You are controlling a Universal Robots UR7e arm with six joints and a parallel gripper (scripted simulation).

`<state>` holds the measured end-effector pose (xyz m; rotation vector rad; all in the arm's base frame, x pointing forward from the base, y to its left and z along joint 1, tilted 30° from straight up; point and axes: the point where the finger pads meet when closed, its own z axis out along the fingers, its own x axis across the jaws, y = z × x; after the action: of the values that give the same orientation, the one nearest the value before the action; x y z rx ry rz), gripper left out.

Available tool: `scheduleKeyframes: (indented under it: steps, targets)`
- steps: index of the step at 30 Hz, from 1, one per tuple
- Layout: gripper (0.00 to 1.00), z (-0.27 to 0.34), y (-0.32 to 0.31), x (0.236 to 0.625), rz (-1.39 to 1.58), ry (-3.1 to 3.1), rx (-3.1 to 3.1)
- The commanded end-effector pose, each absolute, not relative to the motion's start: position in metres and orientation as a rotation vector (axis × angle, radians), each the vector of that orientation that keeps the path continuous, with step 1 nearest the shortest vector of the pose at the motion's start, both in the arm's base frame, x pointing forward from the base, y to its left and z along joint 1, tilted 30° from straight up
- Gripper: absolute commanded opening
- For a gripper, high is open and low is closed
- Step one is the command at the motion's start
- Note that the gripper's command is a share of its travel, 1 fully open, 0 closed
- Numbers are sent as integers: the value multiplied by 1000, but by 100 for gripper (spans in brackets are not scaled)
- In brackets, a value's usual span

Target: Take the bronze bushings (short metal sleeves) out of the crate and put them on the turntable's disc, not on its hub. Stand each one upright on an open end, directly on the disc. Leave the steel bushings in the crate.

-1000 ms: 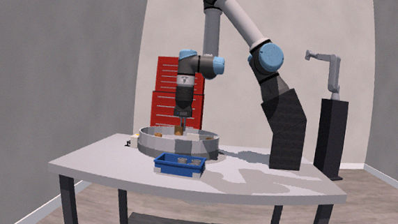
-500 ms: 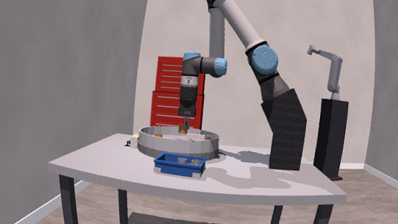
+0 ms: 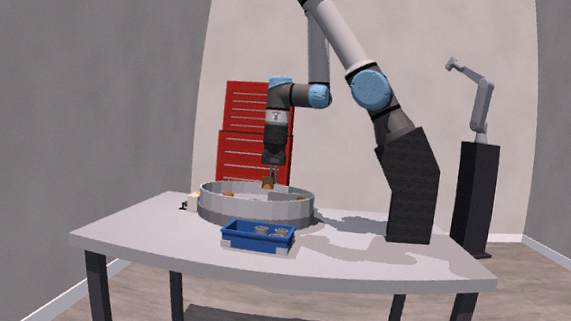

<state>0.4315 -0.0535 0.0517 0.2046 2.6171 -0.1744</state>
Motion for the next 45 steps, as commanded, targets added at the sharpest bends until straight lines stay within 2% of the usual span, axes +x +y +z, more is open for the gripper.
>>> scheduleKeyframes:
  steps: [1,45]
  targets:
    - [0,52,-77,422,-163,2617,190]
    - [0,52,-203,382,-169,2613,189]
